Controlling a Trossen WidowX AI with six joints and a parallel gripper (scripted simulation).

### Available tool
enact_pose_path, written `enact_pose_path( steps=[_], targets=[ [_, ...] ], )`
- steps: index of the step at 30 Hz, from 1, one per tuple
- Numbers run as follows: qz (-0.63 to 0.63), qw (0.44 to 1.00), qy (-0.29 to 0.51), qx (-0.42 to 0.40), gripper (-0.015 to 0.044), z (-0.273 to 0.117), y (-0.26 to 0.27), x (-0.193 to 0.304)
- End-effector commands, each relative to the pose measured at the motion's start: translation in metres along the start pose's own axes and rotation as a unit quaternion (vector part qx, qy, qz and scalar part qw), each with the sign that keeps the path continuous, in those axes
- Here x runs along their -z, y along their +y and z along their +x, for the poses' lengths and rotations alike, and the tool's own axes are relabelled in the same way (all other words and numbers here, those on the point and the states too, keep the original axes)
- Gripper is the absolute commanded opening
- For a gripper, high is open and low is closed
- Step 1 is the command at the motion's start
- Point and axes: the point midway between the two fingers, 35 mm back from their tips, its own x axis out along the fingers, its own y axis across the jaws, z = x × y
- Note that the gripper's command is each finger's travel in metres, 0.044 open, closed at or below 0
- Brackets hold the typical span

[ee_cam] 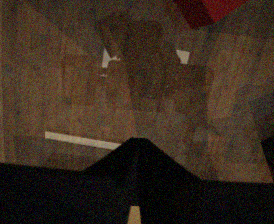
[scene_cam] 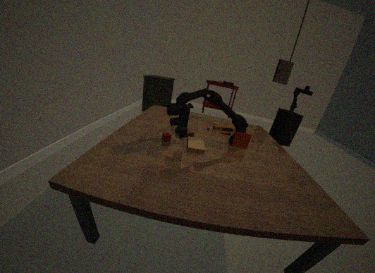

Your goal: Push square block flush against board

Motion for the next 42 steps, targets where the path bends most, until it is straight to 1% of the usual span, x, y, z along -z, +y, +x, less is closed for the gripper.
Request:
enact_pose_path(
  steps=[1, 5, 13, 22, 32, 42],
  targets=[
    [0.004, 1.0, -0.006, -0.004, 0.0, -0.021, 0.001, -0.001],
    [-0.007, 1.0, -0.007, -0.004, 0.0, -0.021, 0.003, 0.001],
    [-0.136, 0.991, -0.009, -0.008, 0.0, -0.024, 0.026, 0.02],
    [-0.281, 0.96, -0.011, -0.01, 0.0, -0.025, 0.049, 0.043],
    [-0.438, 0.899, -0.012, -0.009, 0.0, -0.026, 0.072, 0.074],
    [-0.583, 0.812, -0.011, -0.007, 0.0, -0.024, 0.092, 0.108]
  ],
)
